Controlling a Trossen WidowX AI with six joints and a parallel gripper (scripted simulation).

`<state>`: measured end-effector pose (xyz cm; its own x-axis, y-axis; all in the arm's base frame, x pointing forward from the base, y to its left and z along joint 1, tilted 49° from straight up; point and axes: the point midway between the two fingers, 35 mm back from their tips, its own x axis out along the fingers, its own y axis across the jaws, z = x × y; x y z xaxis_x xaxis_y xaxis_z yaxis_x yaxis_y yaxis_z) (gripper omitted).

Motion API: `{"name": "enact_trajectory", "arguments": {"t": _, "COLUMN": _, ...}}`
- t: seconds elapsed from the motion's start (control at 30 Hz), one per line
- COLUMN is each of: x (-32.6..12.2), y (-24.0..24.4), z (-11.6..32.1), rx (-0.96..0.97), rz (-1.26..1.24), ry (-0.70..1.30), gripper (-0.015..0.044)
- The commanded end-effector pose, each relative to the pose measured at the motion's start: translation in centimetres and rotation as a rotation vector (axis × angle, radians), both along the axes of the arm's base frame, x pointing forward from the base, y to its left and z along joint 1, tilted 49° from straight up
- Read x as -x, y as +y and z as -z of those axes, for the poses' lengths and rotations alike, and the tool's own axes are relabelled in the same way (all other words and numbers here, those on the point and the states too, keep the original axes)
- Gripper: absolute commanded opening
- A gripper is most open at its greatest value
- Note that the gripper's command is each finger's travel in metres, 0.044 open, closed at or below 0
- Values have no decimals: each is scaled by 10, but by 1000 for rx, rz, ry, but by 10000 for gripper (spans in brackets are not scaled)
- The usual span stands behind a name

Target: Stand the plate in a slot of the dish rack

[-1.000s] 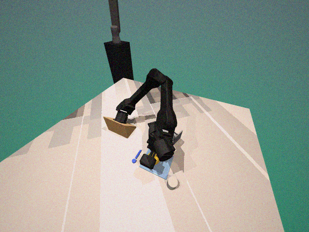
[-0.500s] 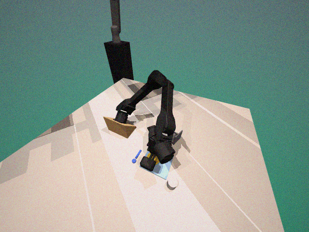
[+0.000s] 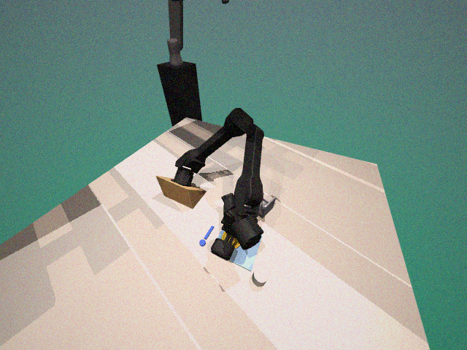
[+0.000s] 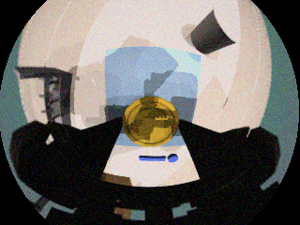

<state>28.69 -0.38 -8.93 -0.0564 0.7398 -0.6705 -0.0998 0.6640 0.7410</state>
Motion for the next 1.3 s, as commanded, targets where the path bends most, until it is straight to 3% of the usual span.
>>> {"name": "enact_trajectory", "arguments": {"t": 0.0, "x": 1, "y": 1, "z": 1, "rx": -4, "rz": 5, "ry": 6, "gripper": 400}}
{"name": "enact_trajectory", "arguments": {"t": 0.13, "x": 1, "y": 1, "z": 1, "rx": -4, "rz": 5, "ry": 6, "gripper": 400}}
{"name": "enact_trajectory", "arguments": {"t": 0.47, "x": 1, "y": 1, "z": 1, "rx": -4, "rz": 5, "ry": 6, "gripper": 333}}
{"name": "enact_trajectory", "arguments": {"t": 0.9, "x": -11, "y": -42, "z": -31, "rx": 6, "rz": 8, "ry": 6, "gripper": 0}}
{"name": "enact_trajectory", "arguments": {"t": 1.27, "x": -15, "y": -82, "z": -65, "rx": 7, "rz": 7, "ry": 7, "gripper": 0}}
